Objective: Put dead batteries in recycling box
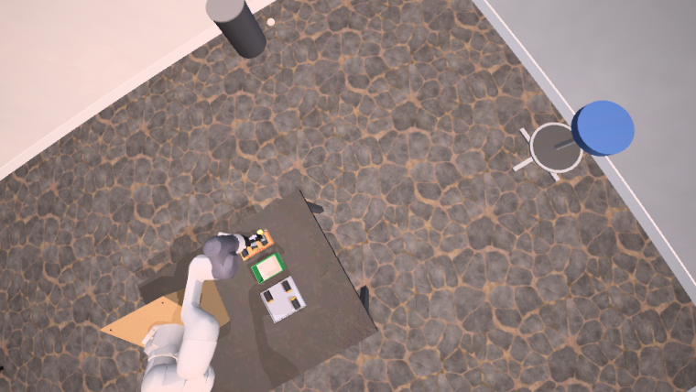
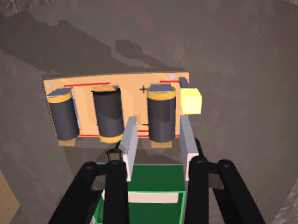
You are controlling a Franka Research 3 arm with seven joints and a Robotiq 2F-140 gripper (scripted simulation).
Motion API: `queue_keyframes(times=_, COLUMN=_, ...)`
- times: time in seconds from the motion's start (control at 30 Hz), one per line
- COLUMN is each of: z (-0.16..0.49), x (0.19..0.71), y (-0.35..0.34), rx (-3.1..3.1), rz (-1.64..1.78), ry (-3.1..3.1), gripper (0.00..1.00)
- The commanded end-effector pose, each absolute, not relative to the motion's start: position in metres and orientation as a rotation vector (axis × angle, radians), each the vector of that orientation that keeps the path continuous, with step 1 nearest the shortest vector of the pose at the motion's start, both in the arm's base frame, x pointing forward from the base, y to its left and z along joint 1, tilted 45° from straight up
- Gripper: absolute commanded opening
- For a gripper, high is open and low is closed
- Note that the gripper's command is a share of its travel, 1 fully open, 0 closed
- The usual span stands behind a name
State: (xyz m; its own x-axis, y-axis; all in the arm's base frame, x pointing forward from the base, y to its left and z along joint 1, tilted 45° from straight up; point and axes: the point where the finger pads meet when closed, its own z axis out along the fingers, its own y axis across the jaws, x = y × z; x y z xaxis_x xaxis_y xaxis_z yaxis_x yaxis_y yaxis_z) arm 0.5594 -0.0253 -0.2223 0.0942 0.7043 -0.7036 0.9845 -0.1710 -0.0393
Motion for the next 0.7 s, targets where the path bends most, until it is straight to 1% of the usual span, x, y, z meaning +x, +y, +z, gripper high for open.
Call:
queue_keyframes(times=0.0, z=-0.2206, x=0.5629, y=-0.0243, rx=1.931, rz=-0.822, ry=1.649, gripper=0.29)
queue_keyframes(times=0.67, z=-0.2206, x=0.5663, y=-0.0249, rx=1.931, rz=-0.822, ry=1.649, gripper=0.29)
